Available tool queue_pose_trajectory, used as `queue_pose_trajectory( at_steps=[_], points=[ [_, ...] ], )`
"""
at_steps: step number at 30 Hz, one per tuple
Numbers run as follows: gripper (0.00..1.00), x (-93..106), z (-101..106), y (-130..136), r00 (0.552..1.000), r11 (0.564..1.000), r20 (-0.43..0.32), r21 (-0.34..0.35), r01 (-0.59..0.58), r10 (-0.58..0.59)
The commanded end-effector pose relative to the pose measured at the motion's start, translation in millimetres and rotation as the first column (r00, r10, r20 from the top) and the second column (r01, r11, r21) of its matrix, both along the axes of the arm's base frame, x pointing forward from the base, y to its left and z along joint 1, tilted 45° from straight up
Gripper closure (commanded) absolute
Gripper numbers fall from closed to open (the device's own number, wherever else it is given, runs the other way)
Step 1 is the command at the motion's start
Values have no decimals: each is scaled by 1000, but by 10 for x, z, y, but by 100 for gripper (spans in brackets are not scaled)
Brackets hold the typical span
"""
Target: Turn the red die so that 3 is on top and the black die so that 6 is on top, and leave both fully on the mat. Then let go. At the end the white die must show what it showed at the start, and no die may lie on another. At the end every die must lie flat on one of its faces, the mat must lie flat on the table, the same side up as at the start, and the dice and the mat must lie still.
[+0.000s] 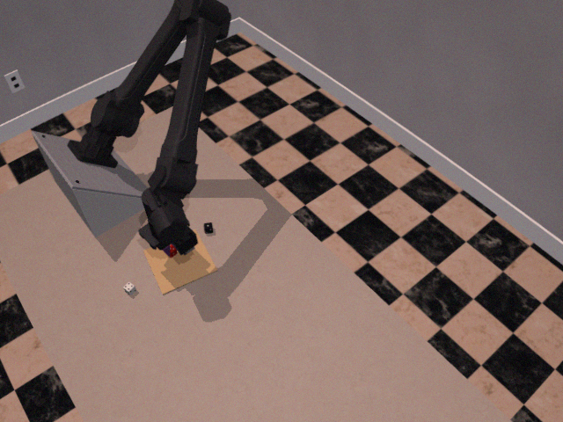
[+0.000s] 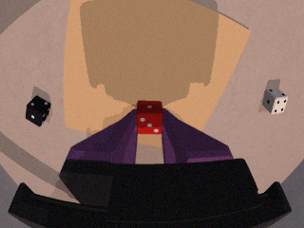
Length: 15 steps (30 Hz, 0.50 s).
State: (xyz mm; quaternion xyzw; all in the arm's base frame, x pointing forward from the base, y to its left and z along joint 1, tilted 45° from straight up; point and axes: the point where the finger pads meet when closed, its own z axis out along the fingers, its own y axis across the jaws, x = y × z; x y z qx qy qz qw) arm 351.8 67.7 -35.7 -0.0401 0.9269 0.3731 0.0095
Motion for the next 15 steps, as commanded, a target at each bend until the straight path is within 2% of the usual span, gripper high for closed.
queue_pose_trajectory(
  at_steps=[1, 15],
  points=[
    [85, 39, 35, 12, 1000, 1000, 19, 0, 8, -8],
    [85, 31, 18, 26, 1000, 1000, 15, 1, 5, -5]
  ],
)
